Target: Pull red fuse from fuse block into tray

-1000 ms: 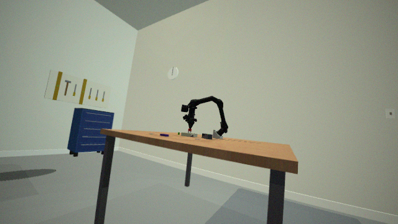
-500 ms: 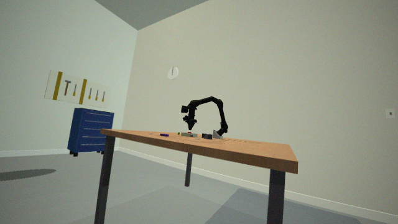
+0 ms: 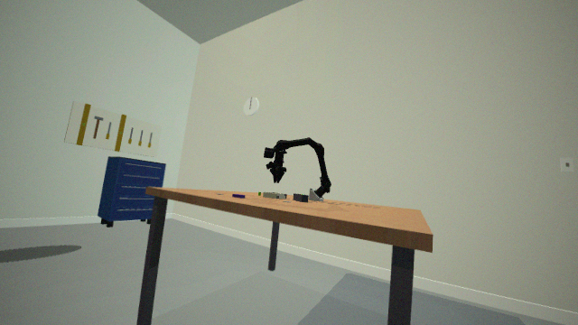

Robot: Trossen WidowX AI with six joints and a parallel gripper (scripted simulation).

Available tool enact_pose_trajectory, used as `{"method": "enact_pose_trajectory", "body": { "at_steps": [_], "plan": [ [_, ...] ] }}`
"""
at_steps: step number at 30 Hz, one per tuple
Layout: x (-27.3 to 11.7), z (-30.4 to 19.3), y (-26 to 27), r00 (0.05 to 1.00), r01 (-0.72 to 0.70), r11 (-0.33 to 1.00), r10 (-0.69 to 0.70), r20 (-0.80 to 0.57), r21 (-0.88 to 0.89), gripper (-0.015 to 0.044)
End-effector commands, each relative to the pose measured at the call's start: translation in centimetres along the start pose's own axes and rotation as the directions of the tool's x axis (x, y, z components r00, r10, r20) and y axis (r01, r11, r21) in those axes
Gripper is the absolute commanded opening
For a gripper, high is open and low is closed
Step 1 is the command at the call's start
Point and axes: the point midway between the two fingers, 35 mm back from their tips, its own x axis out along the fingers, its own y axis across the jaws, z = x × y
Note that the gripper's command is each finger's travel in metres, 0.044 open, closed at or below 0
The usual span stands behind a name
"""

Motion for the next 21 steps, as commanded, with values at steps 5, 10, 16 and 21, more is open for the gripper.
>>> {"method": "enact_pose_trajectory", "body": {
  "at_steps": [5, 10, 16, 21],
  "plan": [
    [0.03, -0.09, 0.04, 1.000, 0.000, 1.000, 0.000, -0.007, 0.001, 0.0330],
    [0.03, -0.09, 0.04, 1.000, 0.000, 1.000, 0.000, -0.007, 0.001, 0.0330],
    [0.03, -0.09, 0.04, 1.000, 0.000, 1.000, 0.000, -0.007, 0.001, 0.0330],
    [0.03, -0.09, 0.04, 1.000, 0.000, 1.000, 0.000, -0.007, 0.001, 0.0330]
  ]
}}
